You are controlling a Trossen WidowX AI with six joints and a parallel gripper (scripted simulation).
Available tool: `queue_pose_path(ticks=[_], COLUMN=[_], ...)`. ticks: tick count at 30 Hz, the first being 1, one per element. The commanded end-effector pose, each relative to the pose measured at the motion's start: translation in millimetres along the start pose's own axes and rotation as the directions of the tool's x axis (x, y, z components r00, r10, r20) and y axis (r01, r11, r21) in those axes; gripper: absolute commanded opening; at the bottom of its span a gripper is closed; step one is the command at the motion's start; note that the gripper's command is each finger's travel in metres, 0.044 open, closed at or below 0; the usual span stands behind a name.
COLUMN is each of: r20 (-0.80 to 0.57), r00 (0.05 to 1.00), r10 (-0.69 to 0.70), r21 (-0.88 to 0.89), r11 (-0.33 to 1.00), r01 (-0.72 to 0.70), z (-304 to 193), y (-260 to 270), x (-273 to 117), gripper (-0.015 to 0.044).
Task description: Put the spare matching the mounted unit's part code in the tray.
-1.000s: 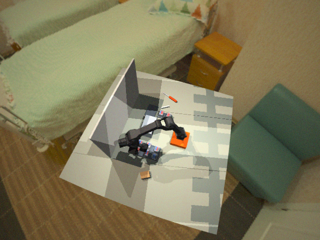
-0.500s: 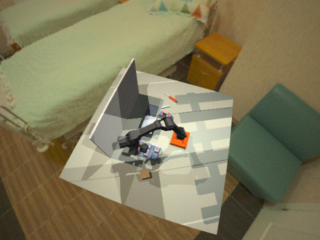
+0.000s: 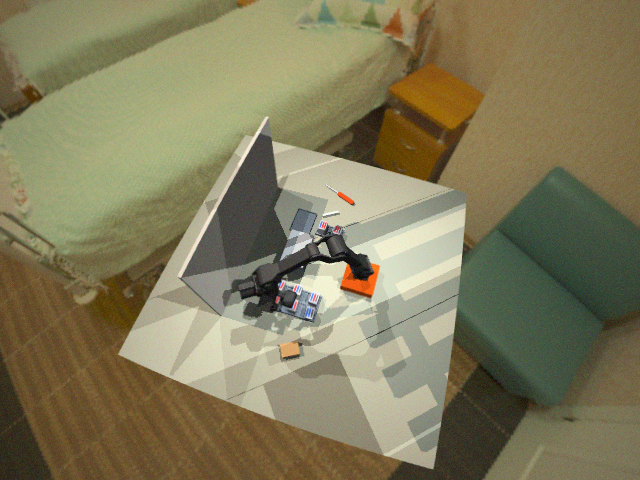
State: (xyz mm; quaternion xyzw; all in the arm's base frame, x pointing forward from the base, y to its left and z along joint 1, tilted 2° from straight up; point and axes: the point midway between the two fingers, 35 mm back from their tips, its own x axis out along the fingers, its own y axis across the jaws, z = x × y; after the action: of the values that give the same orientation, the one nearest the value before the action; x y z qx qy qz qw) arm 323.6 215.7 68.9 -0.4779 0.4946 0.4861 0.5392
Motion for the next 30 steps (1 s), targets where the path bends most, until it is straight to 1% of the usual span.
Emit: queue_pose_path(ticks=[1,22,29,30], r20=[-0.003,-0.003,-0.003,-0.002], r00=[1.000,1.000,1.000,1.000], r10=[-0.002,-0.001,-0.001,0.002], r21=[0.004,0.004,0.004,0.000], r11=[1.000,1.000,1.000,1.000], r01=[0.002,0.001,0.001,-0.002], z=[-1,-2,-2,-2], y=[0,2,2,2], x=[8,42,44,43], gripper=[0.0300,0.0300,0.0300,0.0274])
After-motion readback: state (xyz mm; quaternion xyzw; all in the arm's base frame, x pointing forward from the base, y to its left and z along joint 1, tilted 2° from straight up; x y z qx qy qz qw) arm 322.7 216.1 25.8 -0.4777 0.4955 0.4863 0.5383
